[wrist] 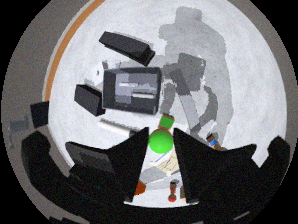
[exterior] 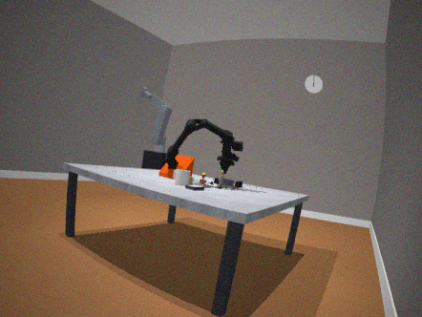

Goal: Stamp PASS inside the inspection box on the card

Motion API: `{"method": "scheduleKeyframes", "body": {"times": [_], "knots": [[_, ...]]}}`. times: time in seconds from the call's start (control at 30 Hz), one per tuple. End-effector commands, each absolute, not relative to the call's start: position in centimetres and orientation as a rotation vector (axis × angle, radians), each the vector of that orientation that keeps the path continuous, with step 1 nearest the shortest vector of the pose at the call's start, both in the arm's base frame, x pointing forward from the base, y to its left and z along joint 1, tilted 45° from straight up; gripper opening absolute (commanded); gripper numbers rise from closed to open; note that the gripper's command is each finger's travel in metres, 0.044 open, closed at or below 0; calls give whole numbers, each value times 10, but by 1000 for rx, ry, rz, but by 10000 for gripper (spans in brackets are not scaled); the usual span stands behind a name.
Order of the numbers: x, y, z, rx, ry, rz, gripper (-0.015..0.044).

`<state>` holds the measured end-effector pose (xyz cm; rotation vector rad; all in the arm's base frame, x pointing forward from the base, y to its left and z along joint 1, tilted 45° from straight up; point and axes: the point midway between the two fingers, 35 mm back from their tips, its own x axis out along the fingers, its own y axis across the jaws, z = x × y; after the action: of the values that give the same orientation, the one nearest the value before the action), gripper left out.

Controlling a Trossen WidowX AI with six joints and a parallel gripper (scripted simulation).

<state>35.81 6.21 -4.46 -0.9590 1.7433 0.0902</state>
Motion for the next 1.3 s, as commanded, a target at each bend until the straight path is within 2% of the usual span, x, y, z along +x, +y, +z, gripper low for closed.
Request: {"method": "scheduleKeyframes", "body": {"times": [0.0, 0.8, 1.13, 1.27], "knots": [[357, 57, -49, -968, 1746, 92, 0], [352, 31, -75, -970, 1747, 90, 0], [354, 34, -73, -961, 1745, 87, 261], [356, 40, -67, -961, 1745, 88, 261]]}}
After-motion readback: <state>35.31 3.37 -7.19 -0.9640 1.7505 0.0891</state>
